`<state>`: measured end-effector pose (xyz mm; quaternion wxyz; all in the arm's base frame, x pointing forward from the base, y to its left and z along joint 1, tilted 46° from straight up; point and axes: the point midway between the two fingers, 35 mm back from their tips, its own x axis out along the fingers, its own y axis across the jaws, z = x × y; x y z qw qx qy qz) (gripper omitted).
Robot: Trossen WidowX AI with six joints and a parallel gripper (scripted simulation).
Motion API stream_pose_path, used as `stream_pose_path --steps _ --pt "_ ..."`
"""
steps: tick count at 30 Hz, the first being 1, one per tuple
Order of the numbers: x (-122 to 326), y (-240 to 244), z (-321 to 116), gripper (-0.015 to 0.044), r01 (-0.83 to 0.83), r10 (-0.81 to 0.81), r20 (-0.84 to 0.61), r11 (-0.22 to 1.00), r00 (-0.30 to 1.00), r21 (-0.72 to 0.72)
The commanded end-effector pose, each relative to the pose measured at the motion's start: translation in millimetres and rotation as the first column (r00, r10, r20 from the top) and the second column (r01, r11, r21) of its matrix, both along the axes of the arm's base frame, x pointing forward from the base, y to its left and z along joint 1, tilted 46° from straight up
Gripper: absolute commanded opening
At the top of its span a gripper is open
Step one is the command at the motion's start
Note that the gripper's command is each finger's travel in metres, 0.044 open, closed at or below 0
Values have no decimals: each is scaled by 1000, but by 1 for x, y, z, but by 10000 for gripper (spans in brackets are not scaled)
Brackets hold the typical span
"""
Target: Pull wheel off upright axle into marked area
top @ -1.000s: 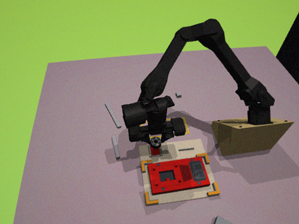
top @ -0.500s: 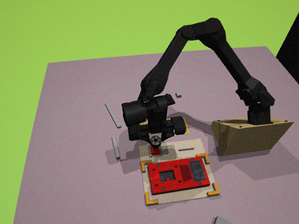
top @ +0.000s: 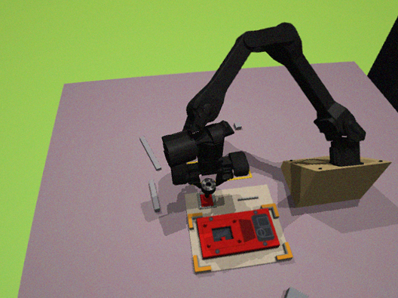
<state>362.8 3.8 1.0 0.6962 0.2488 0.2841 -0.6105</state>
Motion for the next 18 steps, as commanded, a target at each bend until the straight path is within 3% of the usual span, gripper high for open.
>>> stream_pose_path --steps 1,5,18 --pt "0 13 13 0 1 -1 14 1000 1000 7" --pt "-4 21 18 0 1 -1 13 1000 1000 7" --pt "-20 -19 53 0 -5 5 6 1000 1000 6"
